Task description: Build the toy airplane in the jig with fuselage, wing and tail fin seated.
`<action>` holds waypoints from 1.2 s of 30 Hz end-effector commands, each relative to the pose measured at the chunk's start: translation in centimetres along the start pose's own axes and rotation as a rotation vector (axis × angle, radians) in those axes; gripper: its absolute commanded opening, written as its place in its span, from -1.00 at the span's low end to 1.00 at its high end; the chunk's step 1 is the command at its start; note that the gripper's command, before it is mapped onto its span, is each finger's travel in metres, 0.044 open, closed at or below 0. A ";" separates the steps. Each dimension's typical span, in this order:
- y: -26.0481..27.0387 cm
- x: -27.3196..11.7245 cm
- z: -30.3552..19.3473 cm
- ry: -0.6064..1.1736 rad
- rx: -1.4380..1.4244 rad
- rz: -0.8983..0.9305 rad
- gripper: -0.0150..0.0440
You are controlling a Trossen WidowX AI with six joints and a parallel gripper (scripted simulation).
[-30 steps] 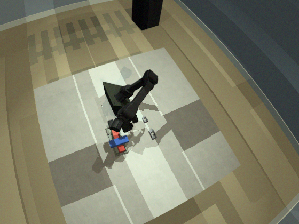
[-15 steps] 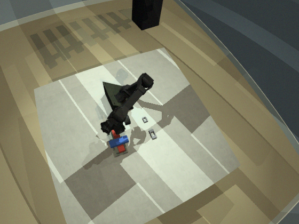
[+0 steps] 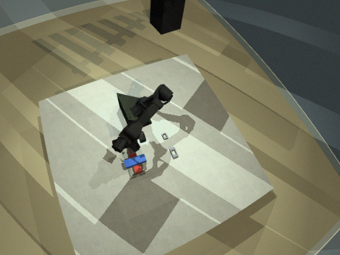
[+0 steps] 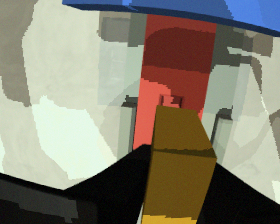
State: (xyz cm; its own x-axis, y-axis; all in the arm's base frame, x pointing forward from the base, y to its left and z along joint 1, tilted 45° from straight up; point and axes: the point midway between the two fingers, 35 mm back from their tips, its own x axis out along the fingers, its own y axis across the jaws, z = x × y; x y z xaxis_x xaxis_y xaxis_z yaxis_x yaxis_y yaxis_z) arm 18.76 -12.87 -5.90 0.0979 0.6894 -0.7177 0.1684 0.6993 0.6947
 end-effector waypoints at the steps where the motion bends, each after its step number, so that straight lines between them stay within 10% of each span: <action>1: -0.1 0.0 0.0 0.002 -0.005 -0.004 -0.27; 36: -0.2 3.8 -0.1 0.002 -0.005 -0.003 -0.27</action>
State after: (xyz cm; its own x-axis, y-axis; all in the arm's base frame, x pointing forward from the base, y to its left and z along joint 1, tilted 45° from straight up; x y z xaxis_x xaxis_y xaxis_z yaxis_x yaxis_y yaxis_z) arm 19.03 -10.97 -8.43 0.0965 0.6823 -0.7247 0.1599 0.7080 0.6879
